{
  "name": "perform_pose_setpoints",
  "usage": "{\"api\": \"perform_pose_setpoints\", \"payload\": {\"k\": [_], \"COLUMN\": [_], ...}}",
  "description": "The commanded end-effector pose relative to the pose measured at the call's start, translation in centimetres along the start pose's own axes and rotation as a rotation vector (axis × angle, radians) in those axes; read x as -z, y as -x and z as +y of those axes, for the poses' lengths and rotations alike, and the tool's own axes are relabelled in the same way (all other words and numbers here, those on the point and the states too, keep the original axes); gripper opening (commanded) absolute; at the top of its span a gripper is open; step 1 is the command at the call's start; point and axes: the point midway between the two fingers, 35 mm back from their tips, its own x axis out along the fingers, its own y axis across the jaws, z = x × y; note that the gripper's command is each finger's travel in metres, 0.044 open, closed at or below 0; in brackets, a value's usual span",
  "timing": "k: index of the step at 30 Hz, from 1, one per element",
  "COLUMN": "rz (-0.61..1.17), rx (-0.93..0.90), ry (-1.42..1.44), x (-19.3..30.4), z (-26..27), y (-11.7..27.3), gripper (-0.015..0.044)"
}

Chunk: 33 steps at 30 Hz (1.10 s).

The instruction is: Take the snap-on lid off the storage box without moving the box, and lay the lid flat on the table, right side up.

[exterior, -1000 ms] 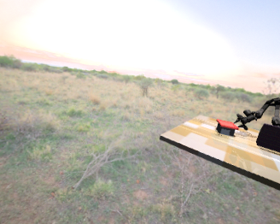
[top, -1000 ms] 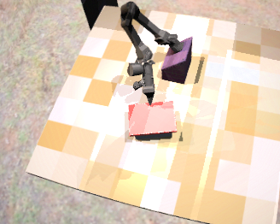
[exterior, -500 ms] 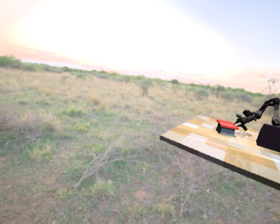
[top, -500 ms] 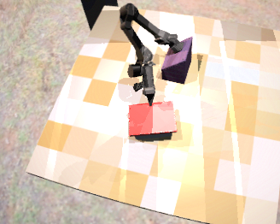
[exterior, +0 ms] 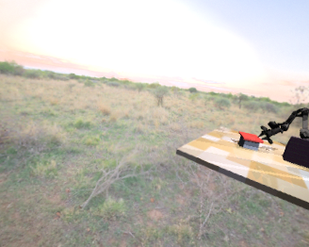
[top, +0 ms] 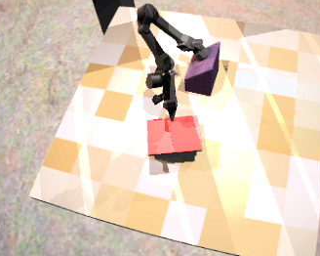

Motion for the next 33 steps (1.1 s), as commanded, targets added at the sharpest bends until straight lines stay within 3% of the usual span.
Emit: {"api": "perform_pose_setpoints", "payload": {"k": [1, 33], "rz": [0.000, 0.000], "rx": [0.000, -0.001], "ry": [-0.001, -0.001], "x": [-0.02, 0.03], "z": [0.12, 0.54], "y": [0.09, 0.60], "gripper": [0.0000, 0.0000]}}
